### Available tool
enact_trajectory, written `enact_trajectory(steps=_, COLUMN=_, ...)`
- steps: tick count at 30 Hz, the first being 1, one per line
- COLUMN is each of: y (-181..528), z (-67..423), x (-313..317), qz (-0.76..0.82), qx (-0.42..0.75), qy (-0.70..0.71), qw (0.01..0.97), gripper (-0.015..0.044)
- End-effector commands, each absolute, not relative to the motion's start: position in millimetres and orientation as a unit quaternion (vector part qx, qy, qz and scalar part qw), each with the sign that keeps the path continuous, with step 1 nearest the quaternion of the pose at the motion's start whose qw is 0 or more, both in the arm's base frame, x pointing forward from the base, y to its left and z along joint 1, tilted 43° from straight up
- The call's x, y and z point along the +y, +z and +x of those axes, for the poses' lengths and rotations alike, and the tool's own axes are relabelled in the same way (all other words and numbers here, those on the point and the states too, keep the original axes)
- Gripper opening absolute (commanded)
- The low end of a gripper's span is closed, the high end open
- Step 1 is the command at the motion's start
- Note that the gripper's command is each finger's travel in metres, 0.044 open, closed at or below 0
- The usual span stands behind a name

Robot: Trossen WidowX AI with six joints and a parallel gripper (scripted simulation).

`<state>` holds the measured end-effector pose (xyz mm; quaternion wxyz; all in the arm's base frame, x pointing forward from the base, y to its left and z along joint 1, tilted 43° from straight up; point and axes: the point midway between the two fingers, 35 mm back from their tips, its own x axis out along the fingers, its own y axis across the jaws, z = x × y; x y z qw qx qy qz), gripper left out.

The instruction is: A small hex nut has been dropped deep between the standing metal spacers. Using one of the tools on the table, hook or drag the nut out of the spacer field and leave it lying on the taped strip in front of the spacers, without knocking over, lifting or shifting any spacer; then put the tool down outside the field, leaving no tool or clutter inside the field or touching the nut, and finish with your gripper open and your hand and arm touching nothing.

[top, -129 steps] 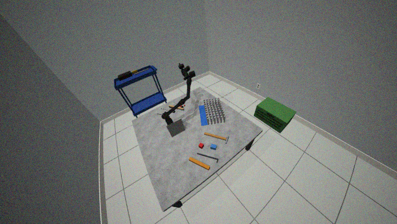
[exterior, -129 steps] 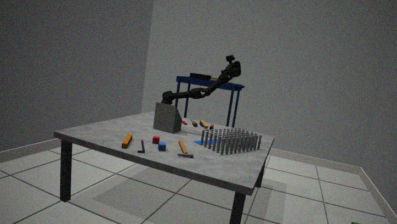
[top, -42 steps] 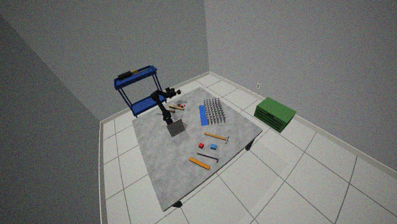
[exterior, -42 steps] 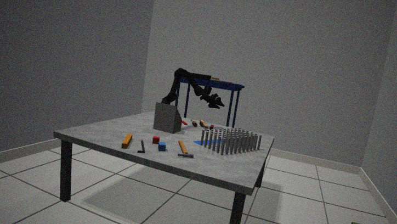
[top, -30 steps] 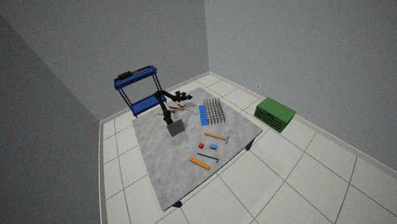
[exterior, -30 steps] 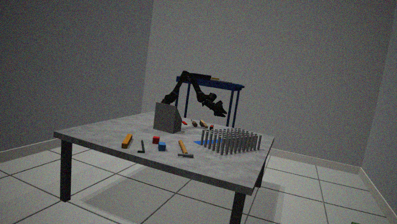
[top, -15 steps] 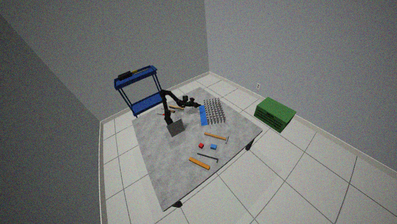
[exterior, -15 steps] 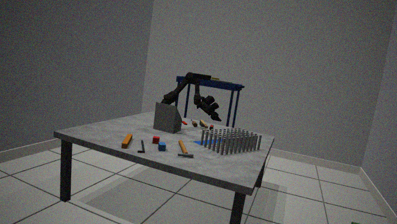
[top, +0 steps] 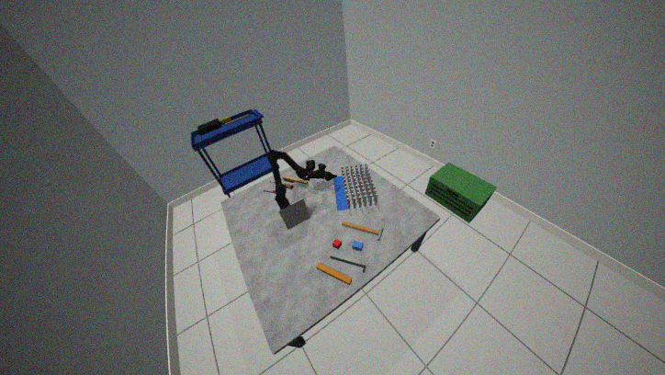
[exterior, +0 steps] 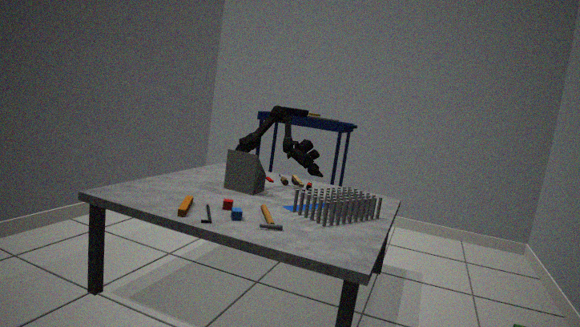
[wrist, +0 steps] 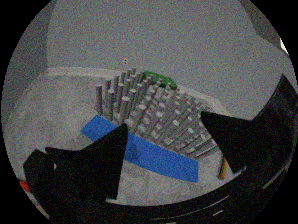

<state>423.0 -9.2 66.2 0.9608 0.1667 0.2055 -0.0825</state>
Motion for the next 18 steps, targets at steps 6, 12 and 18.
enact_trajectory(steps=6, y=65.5, z=422.8, x=-8.5, qz=0.170, qx=0.206, qy=-0.081, qw=0.960, gripper=0.0440)
enact_trajectory(steps=12, y=65.5, z=422.8, x=-8.5, qz=0.170, qx=0.206, qy=-0.081, qw=0.960, gripper=0.0440)
enact_trajectory(steps=18, y=74.0, z=424.0, x=11.0, qz=0.148, qx=0.210, qy=-0.055, qw=0.965, gripper=0.0440)
